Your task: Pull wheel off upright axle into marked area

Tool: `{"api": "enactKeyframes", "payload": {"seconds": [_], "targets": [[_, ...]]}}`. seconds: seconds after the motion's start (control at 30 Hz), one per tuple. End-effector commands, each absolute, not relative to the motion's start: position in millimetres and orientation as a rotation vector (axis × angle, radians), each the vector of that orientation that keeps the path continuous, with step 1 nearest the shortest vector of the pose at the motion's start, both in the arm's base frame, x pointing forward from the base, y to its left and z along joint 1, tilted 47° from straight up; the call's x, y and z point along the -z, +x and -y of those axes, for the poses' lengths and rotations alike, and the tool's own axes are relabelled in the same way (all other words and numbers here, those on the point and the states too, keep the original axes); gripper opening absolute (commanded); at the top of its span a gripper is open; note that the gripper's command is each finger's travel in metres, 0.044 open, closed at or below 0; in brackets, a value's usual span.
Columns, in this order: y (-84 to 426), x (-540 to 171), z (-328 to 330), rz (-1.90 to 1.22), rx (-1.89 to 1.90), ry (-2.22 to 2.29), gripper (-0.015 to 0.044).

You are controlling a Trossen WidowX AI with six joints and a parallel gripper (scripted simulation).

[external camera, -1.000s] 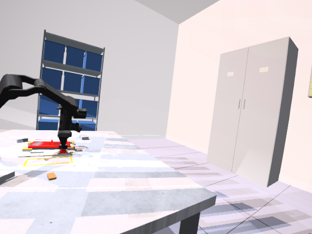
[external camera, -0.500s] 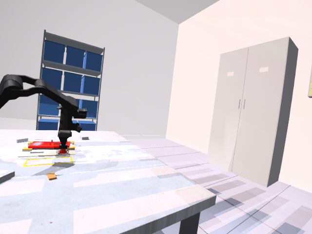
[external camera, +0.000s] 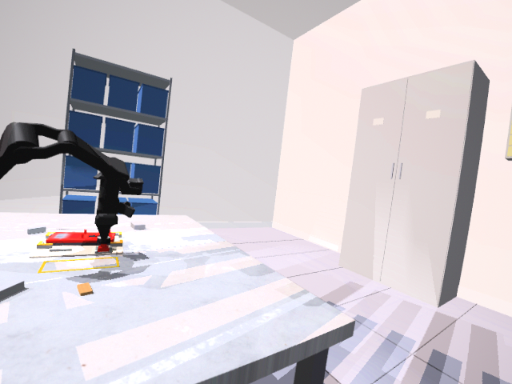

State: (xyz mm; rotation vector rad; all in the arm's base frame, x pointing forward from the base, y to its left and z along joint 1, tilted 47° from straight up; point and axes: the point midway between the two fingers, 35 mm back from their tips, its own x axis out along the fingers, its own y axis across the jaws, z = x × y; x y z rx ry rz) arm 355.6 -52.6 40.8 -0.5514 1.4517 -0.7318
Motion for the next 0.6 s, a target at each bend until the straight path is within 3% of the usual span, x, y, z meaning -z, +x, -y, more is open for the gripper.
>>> {"api": "enactKeyframes", "payload": {"seconds": [0.0,0.57], "targets": [[356.4,-49.3,40.5,-1.441,0.710,-0.563,0.0000],[356.3,-53.1,36.3,-1.441,0.709,-0.565,0.0000]]}}
